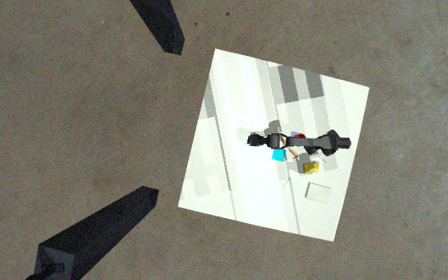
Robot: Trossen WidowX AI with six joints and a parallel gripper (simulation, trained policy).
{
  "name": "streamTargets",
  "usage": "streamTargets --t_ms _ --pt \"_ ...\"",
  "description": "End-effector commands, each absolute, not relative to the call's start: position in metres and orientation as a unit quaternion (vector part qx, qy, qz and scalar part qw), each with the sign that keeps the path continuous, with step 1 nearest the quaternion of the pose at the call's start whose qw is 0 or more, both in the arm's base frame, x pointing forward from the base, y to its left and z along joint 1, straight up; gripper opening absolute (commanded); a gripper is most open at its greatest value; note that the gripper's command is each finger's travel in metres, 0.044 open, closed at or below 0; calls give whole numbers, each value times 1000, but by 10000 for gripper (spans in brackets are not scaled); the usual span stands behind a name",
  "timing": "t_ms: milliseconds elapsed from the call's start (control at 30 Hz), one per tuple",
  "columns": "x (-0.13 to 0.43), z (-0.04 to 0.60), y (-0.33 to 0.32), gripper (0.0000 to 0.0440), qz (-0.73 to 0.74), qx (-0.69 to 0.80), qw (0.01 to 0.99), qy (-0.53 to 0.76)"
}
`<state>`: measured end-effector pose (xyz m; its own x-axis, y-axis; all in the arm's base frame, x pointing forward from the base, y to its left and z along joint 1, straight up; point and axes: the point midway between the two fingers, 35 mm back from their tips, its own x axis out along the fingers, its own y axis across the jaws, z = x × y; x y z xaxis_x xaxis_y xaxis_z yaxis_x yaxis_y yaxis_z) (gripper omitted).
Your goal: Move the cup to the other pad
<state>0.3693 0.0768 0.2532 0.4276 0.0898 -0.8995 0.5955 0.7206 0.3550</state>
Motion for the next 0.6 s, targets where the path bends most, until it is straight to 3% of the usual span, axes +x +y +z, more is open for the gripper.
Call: streamTargets --t_ms 0,567 --pt "369 239 76 133 -182 327 761 531" --pt "351 178 74 148 -255 264 692 622"
